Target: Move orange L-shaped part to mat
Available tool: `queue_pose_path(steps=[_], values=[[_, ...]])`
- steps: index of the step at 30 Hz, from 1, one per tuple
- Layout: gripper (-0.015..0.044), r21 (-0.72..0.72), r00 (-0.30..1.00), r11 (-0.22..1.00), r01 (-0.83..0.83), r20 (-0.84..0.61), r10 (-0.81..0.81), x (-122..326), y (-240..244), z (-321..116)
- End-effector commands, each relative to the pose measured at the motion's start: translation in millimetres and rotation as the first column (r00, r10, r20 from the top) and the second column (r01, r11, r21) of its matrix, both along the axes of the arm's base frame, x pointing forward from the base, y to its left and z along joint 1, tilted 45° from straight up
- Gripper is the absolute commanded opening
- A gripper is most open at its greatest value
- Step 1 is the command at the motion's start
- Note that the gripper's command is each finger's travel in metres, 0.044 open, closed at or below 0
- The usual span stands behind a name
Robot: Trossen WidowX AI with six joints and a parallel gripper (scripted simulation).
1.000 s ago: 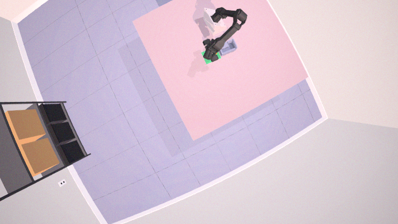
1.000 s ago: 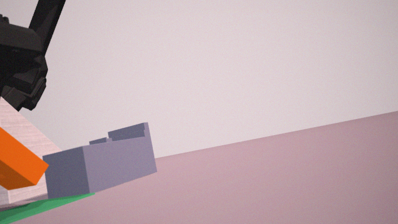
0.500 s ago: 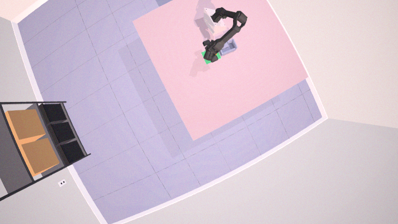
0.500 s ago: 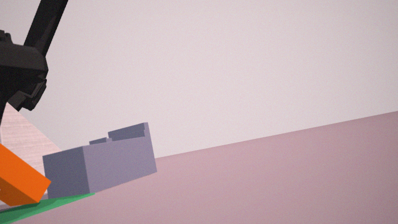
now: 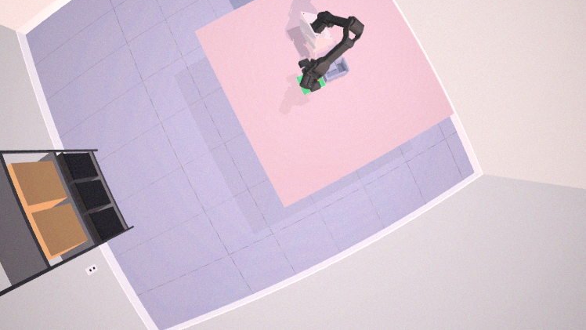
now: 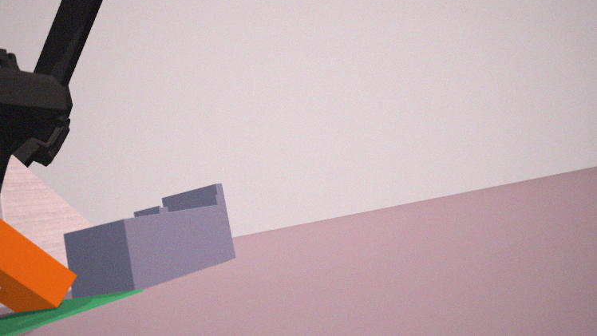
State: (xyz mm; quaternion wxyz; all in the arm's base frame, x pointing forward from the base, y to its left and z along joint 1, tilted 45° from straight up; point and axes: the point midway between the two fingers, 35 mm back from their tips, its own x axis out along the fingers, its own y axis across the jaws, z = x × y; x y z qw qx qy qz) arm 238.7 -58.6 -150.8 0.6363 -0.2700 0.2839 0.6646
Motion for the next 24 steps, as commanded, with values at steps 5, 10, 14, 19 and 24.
queue_pose_path(steps=[5, 10, 14, 19, 24], values=[[0.0079, 0.000, 1.000, 1.000, 0.000, 0.000, 0.000, 0.0, 0.0, 0.0], [0.0210, 0.000, 1.000, 1.000, 0.000, 0.000, 0.000, 0.0, 0.0, 0.0], [0.0315, -0.002, 1.000, 1.000, 0.002, 0.000, -0.002, 2.9, -13.6, 12.1], [0.0400, -0.001, 1.000, 1.000, 0.005, -0.003, -0.005, 4.1, -59.4, 60.5], [0.0400, -0.012, 1.000, 1.000, 0.023, 0.012, -0.023, 7.3, -60.4, 57.1]])
